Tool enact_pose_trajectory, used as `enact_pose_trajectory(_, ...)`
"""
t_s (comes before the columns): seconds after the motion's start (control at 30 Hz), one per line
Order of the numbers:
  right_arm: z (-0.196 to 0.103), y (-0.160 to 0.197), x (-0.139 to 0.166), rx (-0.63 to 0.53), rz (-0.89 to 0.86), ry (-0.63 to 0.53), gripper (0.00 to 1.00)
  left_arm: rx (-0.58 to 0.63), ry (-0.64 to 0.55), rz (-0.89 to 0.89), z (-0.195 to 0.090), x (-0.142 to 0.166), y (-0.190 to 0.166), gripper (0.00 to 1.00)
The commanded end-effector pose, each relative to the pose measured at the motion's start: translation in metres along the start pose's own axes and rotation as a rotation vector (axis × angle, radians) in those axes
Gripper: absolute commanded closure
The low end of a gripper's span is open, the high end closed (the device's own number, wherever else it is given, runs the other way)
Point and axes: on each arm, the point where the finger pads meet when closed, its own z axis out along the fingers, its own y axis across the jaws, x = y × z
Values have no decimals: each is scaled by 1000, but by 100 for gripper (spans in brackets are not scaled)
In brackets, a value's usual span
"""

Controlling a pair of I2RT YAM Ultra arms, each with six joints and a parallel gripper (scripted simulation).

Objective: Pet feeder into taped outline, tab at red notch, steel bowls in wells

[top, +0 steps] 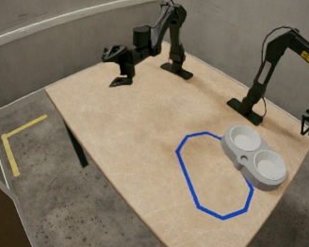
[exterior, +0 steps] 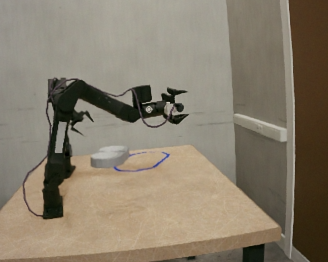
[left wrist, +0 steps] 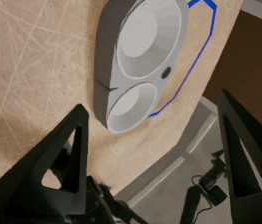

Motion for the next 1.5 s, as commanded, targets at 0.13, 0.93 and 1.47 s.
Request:
enact_pose_trajectory(0.13,-2,16,3,-33,-6,6,0,15,-14,20,-4,-1,-6,70)
enact_pose_trajectory(0.93,-35,44,-16,11,-420,-23,0,-188,54,33,43,12,-13,70)
enact_pose_trajectory(1.47,-118,96,-43,70,-1078,-55,0,-550,97,201,129,79,-41,70)
